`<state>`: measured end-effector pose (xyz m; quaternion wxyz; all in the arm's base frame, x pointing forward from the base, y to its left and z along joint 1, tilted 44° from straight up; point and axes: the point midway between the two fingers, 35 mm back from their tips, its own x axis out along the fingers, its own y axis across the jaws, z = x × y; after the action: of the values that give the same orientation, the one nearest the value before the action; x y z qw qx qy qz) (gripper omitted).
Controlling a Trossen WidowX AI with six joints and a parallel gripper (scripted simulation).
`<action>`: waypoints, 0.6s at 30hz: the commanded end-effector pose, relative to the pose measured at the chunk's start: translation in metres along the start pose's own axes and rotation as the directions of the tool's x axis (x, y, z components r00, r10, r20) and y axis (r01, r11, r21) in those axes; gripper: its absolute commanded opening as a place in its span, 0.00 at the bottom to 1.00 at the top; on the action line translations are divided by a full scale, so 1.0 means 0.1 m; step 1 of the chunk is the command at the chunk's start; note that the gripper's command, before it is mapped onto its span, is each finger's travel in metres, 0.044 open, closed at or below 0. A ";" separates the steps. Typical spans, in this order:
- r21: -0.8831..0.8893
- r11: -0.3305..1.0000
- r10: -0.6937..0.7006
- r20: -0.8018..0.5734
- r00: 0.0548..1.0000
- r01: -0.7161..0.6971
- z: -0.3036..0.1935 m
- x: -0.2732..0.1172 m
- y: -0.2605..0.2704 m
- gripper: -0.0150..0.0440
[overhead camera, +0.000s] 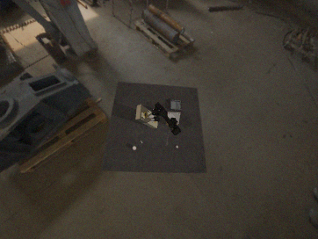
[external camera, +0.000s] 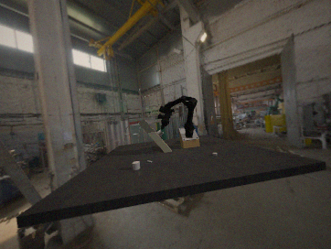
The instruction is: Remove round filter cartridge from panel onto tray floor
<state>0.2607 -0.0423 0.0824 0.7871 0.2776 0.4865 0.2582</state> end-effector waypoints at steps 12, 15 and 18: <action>0.004 1.000 -0.004 -0.002 1.000 0.004 0.00 0.23 0.00 0.77; 0.004 1.000 -0.003 -0.001 1.000 0.003 0.00 0.28 0.00 0.77; 0.003 1.000 -0.001 -0.001 1.000 0.001 0.00 0.33 0.01 0.77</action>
<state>0.2717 -0.0228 0.0640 0.7872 0.2757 0.4882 0.2569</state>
